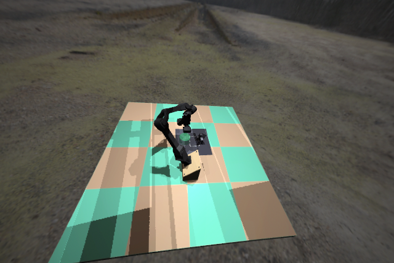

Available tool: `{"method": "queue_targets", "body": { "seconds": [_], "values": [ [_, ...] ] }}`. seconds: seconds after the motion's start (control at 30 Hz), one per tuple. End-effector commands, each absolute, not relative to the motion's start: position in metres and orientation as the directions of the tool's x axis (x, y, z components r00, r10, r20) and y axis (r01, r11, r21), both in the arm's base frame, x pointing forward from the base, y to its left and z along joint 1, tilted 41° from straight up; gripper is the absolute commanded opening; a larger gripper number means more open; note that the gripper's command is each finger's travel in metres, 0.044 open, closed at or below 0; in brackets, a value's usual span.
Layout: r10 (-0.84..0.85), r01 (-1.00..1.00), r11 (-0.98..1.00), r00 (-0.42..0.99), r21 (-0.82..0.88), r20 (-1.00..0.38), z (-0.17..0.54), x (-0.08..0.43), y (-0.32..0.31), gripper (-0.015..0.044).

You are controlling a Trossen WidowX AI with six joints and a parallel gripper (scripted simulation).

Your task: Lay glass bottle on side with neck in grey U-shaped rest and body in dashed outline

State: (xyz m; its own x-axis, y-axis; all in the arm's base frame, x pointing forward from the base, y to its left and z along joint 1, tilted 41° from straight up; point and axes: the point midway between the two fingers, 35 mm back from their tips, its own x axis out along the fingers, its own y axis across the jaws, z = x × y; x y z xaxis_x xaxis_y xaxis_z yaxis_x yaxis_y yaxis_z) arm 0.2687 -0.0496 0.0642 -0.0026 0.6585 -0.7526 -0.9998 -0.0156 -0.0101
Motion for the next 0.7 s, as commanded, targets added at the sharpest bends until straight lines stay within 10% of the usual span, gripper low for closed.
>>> {"method": "queue_targets", "body": {
  "seconds": [0.0,0.67],
  "values": [
    [0.657,-1.0,-0.016,-0.002,-0.011,-0.754,0.062,0.269,-0.054,0.0107],
    [0.692,-1.0,-0.015,-0.003,-0.01,-0.722,0.053,0.269,-0.071,0.0107]
  ]
}}
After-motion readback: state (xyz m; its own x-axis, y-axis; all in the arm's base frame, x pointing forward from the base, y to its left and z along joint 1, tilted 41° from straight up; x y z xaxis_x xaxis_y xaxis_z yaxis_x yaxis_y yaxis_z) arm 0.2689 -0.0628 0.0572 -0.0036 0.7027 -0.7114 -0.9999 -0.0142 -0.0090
